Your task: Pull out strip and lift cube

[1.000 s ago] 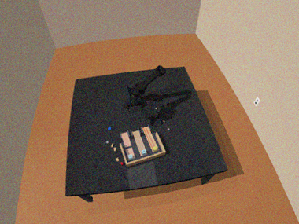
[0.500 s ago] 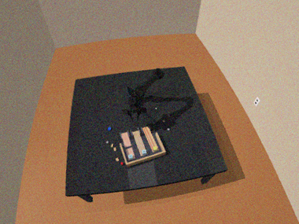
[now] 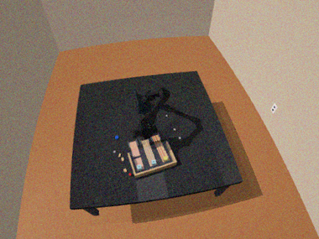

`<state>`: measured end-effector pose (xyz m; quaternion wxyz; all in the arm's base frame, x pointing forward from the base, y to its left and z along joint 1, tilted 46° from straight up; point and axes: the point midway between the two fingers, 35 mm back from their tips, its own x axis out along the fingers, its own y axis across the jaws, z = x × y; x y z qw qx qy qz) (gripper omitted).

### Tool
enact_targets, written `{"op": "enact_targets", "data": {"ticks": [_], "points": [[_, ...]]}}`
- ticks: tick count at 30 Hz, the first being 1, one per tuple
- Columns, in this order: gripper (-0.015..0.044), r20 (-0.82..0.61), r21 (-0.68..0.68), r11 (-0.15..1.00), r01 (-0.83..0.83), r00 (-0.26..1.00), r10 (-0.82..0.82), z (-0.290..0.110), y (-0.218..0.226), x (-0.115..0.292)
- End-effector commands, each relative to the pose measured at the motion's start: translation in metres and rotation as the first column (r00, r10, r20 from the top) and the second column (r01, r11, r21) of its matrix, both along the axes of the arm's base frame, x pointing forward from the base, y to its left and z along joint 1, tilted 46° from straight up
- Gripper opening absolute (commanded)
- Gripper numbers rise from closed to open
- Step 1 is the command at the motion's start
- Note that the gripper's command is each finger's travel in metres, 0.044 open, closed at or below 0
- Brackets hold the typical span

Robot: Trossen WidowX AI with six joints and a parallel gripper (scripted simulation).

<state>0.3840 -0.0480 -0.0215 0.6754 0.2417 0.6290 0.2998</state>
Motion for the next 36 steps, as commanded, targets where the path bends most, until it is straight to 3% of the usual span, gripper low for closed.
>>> {"op": "enact_targets", "data": {"ticks": [1, 36], "points": [[0.0, -0.033, 0.009, 0.997, -0.076, 0.997, 0.076, -0.005, 0.006, 0.0], [0.0, -0.032, 0.009, 0.997, -0.075, 0.997, 0.076, -0.041, 0.042, -0.002]]}}
